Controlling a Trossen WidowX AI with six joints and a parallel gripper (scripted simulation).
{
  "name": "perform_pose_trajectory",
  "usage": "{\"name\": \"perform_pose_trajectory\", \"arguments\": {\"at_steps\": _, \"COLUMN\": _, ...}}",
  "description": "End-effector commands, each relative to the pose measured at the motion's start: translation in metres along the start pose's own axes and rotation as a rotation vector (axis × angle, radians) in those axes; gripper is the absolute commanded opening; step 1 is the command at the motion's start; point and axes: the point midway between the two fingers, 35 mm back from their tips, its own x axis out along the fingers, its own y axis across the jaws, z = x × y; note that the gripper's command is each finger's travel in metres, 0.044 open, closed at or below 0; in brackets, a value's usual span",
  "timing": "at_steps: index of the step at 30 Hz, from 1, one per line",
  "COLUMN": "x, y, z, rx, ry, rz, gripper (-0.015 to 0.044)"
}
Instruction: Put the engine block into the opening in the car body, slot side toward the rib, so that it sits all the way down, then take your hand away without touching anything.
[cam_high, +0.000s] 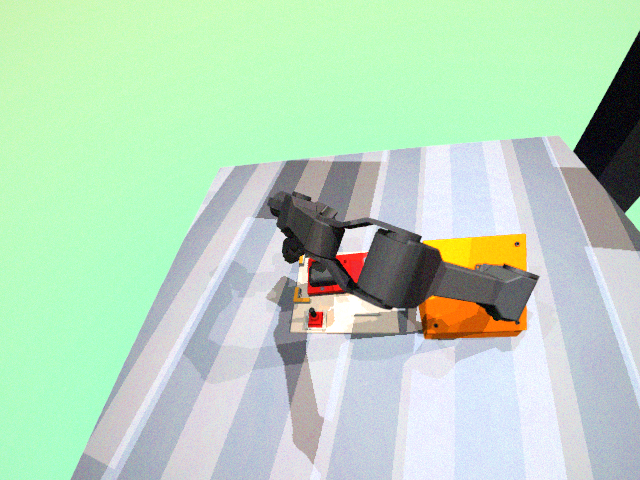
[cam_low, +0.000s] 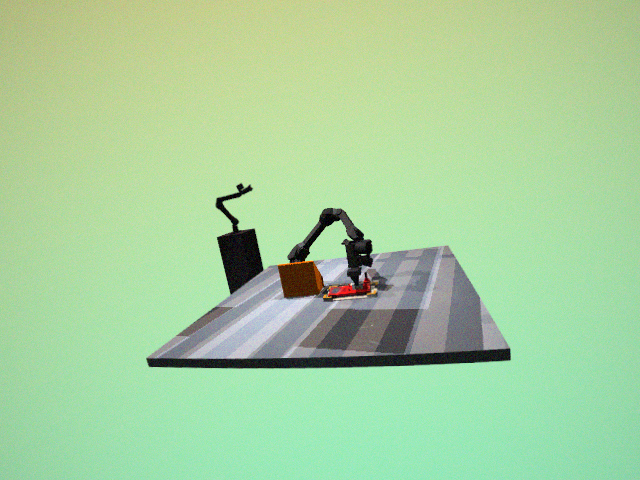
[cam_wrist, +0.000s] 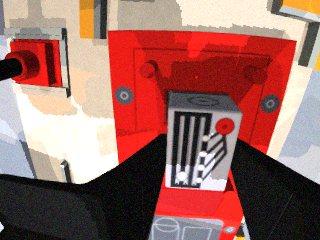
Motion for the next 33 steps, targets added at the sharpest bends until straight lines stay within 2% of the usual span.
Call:
{"name": "perform_pose_trajectory", "arguments": {"at_steps": 1, "x": 0.0012, "y": 0.0001, "z": 0.0001, "rx": 0.003, "ry": -0.002, "rz": 0.002, "gripper": 0.016}}
{"name": "perform_pose_trajectory", "arguments": {"at_steps": 13, "x": 0.003, "y": 0.0, "z": 0.0, "rx": 0.003, "ry": -0.002, "rz": 0.003, "gripper": 0.016}}
{"name": "perform_pose_trajectory", "arguments": {"at_steps": 24, "x": 0.0019, "y": 0.0, "z": -0.0001, "rx": 0.0, "ry": 0.0, "rz": 0.0, "gripper": 0.044}}
{"name": "perform_pose_trajectory", "arguments": {"at_steps": 33, "x": 0.0019, "y": 0.0, "z": -0.0001, "rx": 0.0, "ry": 0.0, "rz": 0.0, "gripper": 0.044}}
